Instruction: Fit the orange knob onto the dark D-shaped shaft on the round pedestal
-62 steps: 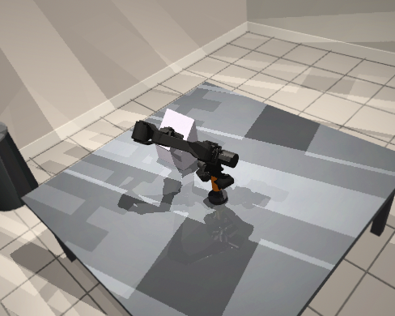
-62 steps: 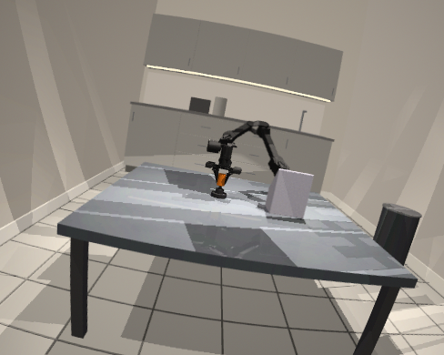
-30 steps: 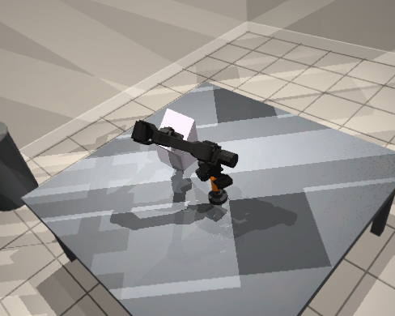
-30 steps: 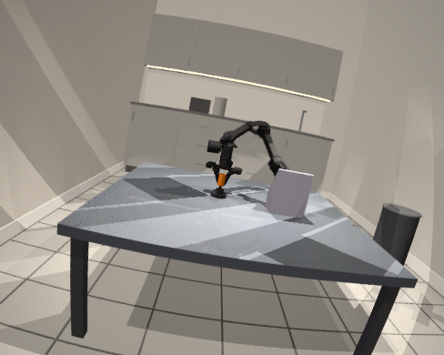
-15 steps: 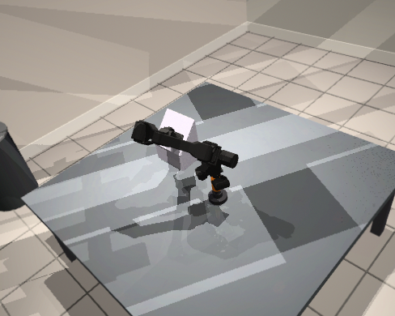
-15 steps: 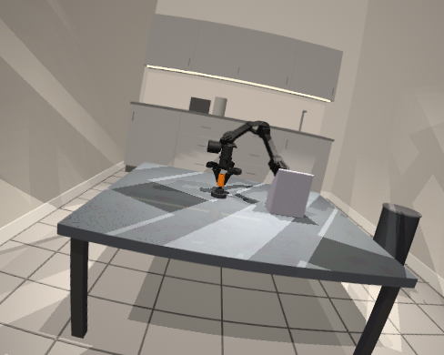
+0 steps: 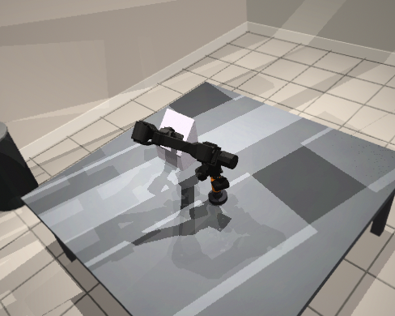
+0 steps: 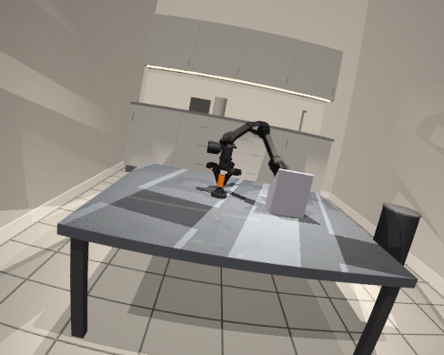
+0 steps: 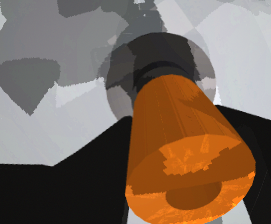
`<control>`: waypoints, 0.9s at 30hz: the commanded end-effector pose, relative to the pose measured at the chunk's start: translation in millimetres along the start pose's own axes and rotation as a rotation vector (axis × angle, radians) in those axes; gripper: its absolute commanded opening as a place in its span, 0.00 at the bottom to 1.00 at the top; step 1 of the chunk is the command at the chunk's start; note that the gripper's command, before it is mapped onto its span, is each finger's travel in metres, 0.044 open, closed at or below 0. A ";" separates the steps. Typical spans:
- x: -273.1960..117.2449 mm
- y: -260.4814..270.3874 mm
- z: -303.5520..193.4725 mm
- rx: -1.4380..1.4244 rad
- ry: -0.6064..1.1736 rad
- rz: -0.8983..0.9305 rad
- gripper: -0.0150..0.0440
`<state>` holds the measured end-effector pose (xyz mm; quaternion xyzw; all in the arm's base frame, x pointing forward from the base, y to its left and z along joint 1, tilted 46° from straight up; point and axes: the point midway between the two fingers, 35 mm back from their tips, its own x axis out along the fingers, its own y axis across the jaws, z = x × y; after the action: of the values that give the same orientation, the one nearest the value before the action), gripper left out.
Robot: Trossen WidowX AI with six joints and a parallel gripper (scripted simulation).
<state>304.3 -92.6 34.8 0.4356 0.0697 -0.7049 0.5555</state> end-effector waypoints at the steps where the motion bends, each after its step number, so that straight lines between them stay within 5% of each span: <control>1: 0.5 0.5 -0.3 -0.001 0.001 0.001 0.25; 27: 13.9 -0.1 0.0 0.006 0.001 0.000 0.25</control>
<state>304.1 -102.9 24.9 0.4374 0.0684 -0.7050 0.5541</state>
